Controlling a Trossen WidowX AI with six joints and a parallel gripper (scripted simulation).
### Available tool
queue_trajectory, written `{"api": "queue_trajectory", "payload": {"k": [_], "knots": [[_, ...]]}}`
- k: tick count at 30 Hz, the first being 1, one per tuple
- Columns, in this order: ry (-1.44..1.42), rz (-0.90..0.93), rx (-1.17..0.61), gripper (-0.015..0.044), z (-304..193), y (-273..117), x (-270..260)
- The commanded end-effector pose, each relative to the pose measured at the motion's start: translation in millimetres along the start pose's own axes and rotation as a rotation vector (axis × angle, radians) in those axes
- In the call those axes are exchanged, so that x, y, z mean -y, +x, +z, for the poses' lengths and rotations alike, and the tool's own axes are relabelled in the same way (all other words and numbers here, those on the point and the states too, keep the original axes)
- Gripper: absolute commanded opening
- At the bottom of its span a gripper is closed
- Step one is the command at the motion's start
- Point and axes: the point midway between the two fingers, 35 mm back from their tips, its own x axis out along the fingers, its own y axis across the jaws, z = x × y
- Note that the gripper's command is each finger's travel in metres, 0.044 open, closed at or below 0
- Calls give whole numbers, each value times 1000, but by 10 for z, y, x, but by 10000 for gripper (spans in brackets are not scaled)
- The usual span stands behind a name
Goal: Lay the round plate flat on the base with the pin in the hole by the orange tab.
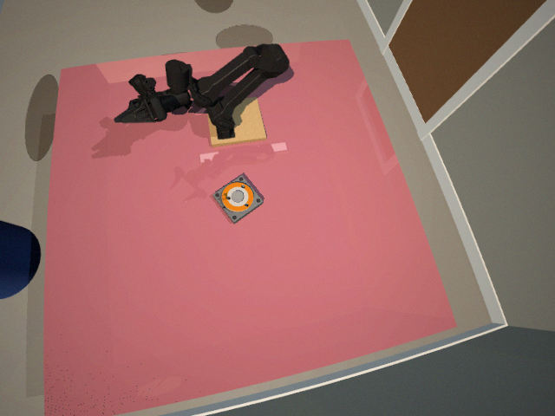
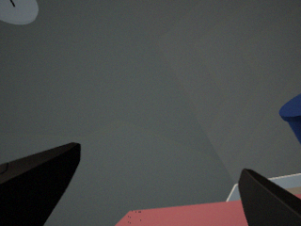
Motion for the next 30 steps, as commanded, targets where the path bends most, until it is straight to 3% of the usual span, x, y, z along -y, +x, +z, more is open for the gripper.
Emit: {"api": "queue_trajectory", "payload": {"k": [1,8,10,15,18,23,30], "knots": [[0,-3,-12,374,-18,15,-1],[-94,-66,-499,190,-880,361,-190],[-114,-67,-554,137,-982,366,-223],[-309,-35,-966,6,-1686,211,-506],[-394,-9,-1103,0,-1889,89,-606],[-685,107,-1485,0,-2318,-397,-875],[-1066,288,-1857,0,-2493,-987,-1112]]}}
